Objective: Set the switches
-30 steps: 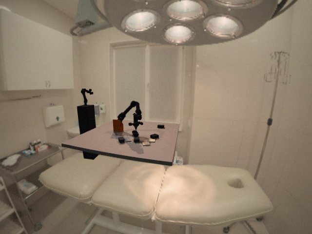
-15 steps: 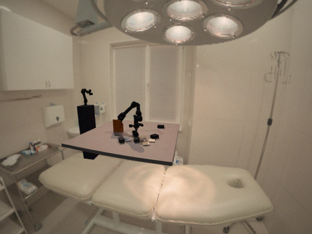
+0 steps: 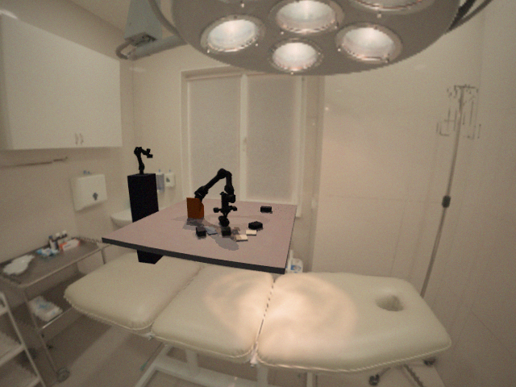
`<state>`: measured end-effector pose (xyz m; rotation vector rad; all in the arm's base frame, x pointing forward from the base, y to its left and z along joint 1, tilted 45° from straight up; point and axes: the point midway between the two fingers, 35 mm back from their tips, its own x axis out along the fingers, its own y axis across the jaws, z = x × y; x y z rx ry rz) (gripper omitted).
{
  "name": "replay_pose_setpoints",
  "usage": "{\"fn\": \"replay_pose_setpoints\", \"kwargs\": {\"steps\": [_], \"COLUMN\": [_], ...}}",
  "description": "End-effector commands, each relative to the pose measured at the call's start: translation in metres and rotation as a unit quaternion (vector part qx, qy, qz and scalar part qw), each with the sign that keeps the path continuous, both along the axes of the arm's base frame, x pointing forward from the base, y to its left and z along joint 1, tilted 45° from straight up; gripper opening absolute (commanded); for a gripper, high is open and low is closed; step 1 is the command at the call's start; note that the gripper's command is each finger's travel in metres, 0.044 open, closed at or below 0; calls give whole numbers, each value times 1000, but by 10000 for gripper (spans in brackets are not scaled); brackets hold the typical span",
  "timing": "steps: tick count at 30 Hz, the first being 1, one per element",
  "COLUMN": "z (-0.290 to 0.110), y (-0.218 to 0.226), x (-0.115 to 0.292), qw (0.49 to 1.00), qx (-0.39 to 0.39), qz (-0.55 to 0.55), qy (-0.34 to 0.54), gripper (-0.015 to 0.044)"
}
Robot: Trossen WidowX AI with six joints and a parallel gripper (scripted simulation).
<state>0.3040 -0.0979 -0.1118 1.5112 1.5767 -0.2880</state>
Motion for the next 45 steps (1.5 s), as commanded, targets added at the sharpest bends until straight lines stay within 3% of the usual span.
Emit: {"fn": "replay_pose_setpoints", "kwargs": {"steps": [1,20,25,45], "z": [-1,31,12,-7], "y": [2,-29,-46,-29], "x": [-2,-9,-20,-15], "qw": [1000,1000,1000,1000], "qx": [2,1,1,1], "qz": [-1,-2,-1,1], "qy": [4,4,4,2], "gripper": [0,0,0,0]}}
